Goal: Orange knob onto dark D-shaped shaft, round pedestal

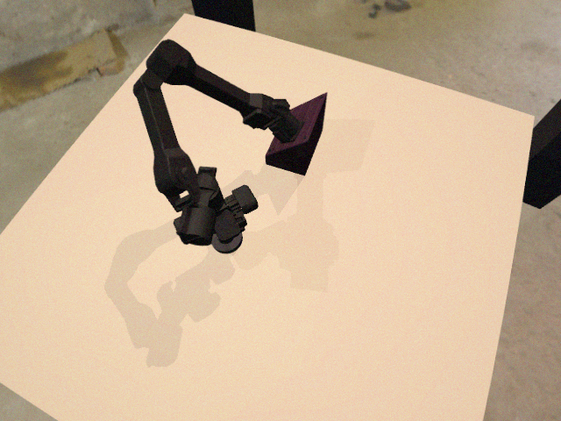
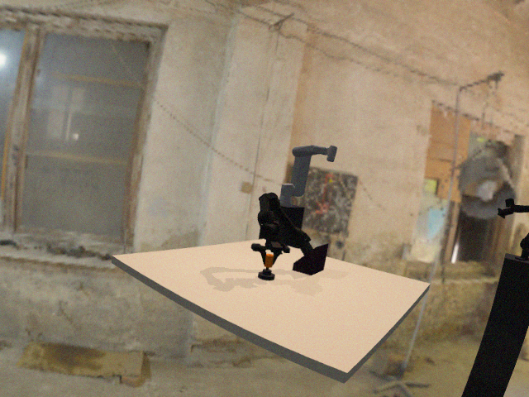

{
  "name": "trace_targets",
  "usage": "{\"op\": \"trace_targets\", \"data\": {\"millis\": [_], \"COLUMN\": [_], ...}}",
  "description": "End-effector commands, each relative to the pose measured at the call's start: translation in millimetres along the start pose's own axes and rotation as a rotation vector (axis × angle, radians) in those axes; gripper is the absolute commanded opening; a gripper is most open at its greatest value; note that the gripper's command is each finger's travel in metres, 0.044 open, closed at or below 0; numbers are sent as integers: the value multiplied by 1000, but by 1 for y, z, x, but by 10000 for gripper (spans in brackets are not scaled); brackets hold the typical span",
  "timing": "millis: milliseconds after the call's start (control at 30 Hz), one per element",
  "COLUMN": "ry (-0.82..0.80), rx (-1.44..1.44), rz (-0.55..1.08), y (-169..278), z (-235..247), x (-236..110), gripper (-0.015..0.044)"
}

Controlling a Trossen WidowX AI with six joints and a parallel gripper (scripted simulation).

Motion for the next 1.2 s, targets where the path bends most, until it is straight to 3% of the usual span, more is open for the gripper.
{"op": "trace_targets", "data": {"millis": [0,200,1167], "ry": [5,5,5], "rx": [-19,-203,-203], "rz": [-7,-6,-6], "y": [-1,-3,-2], "z": [-3,-3,-3], "x": [-3,-4,-3], "gripper": [0,0,0]}}
Point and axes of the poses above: the point midway between the two fingers, 35 mm back from their tips, its own x axis out along the fingers, its own z axis across the jaws, y = z × x, the point moved 2 cm from there along -x, back along the fingers, and after that the axes turned 7 degrees about x, right-handed, at the moved point
